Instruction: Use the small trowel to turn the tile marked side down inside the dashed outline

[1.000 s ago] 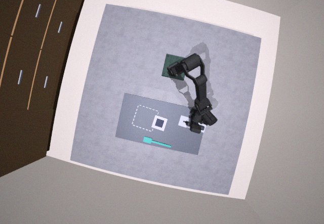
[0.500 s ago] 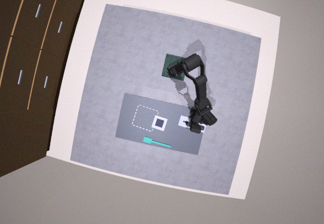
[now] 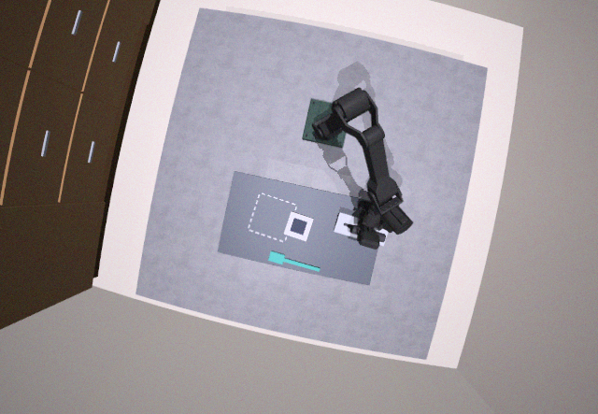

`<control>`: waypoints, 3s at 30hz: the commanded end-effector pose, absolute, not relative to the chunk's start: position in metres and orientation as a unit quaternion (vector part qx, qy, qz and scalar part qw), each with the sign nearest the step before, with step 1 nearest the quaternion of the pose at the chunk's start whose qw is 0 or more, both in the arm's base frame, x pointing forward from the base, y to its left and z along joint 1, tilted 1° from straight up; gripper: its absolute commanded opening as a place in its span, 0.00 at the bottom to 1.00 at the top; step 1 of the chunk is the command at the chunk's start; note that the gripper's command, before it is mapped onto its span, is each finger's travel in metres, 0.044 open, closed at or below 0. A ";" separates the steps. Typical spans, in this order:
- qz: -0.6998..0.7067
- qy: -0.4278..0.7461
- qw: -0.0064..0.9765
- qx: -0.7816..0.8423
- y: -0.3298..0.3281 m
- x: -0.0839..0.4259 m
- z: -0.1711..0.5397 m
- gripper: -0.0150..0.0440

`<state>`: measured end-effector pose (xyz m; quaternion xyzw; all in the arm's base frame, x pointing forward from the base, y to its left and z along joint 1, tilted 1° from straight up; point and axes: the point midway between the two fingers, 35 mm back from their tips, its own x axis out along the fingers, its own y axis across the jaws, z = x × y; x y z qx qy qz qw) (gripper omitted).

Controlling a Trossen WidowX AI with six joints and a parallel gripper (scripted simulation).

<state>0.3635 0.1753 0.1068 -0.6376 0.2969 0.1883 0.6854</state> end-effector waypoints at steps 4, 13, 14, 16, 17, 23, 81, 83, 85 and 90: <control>0.184 0.290 0.693 -0.634 0.173 0.367 0.124 0.25; 0.186 0.290 0.710 -0.614 0.134 0.396 0.117 0.25; 0.186 0.290 0.712 -0.612 0.129 0.399 0.116 0.25; 0.185 0.288 0.716 -0.609 0.119 0.405 0.115 0.25; 0.185 0.287 0.717 -0.607 0.114 0.408 0.115 0.25; 0.181 0.281 0.727 -0.600 0.087 0.421 0.113 0.25; 0.181 0.281 0.726 -0.601 0.043 0.414 0.072 0.25; 0.181 0.281 0.726 -0.601 0.040 0.413 0.071 0.25; 0.181 0.281 0.726 -0.601 0.039 0.413 0.071 0.25; 0.178 0.286 0.717 -0.610 0.041 0.413 0.074 0.25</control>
